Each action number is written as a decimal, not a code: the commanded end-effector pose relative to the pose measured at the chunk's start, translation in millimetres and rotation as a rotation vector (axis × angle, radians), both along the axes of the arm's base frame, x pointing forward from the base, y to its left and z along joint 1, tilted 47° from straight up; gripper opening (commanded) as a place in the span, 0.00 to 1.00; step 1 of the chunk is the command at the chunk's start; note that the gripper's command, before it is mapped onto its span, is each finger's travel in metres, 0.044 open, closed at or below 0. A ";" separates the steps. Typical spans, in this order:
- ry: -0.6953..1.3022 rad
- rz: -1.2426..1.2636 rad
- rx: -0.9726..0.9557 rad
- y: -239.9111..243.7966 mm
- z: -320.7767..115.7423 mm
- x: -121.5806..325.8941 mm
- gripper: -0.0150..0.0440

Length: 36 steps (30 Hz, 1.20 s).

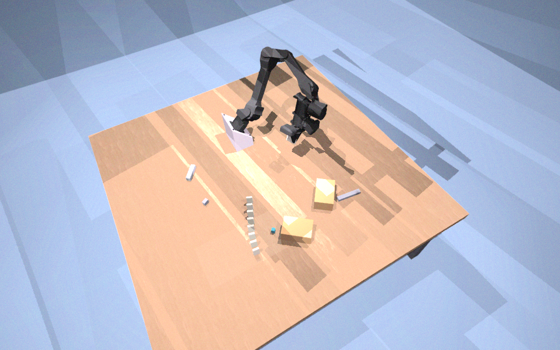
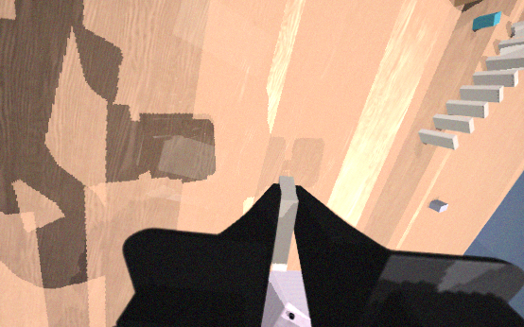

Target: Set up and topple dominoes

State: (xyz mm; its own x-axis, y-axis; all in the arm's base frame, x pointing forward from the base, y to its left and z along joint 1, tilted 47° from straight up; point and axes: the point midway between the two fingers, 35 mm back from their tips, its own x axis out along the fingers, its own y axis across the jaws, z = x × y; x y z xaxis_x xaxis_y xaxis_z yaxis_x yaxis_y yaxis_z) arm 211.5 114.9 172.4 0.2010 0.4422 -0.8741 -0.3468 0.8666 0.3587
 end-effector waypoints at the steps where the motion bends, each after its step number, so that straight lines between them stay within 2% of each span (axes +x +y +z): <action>1: -0.076 -0.009 -0.044 2.9 -5.2 2.1 0.29; 19: -0.449 -0.118 -0.106 21.1 -7.6 15.4 0.29; 36: -0.762 -0.321 0.043 34.9 12.4 11.5 0.29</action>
